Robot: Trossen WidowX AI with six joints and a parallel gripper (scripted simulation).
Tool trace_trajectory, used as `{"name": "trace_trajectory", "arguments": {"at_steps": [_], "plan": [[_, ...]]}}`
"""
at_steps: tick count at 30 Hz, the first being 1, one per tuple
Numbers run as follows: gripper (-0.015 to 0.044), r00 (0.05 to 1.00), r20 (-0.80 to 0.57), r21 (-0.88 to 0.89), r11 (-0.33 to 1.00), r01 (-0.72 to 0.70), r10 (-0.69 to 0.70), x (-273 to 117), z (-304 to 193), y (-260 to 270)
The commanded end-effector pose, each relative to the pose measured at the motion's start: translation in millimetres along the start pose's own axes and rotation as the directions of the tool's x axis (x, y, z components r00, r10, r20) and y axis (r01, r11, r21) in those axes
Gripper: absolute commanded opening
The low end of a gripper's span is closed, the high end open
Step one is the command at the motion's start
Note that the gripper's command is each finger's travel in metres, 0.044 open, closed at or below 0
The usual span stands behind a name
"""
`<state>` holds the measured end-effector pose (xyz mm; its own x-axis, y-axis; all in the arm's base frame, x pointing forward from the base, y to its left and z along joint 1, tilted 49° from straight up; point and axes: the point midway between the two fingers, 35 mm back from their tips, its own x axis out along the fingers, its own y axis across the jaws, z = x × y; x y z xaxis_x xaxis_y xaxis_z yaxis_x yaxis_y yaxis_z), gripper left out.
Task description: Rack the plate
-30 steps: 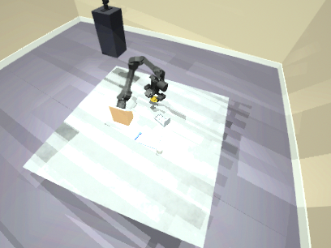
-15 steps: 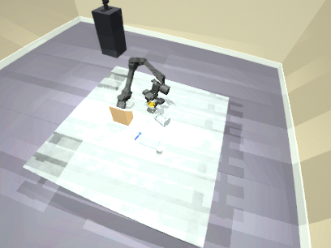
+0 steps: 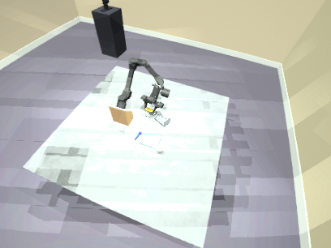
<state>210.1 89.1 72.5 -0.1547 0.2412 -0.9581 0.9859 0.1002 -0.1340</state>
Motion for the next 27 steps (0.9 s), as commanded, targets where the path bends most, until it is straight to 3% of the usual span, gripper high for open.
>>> {"name": "trace_trajectory", "arguments": {"at_steps": [1,15,27], "plan": [[0.0,0.997,0.078,-0.044,0.999,-0.024,0.027,8.6,1.1,0.7],[0.0,0.933,0.308,-0.237,0.965,-0.115,0.187,31.3,-2.6,9.4],[0.0,0.821,0.427,-0.397,0.894,-0.206,0.379,41.5,-12.6,17.9]]}}
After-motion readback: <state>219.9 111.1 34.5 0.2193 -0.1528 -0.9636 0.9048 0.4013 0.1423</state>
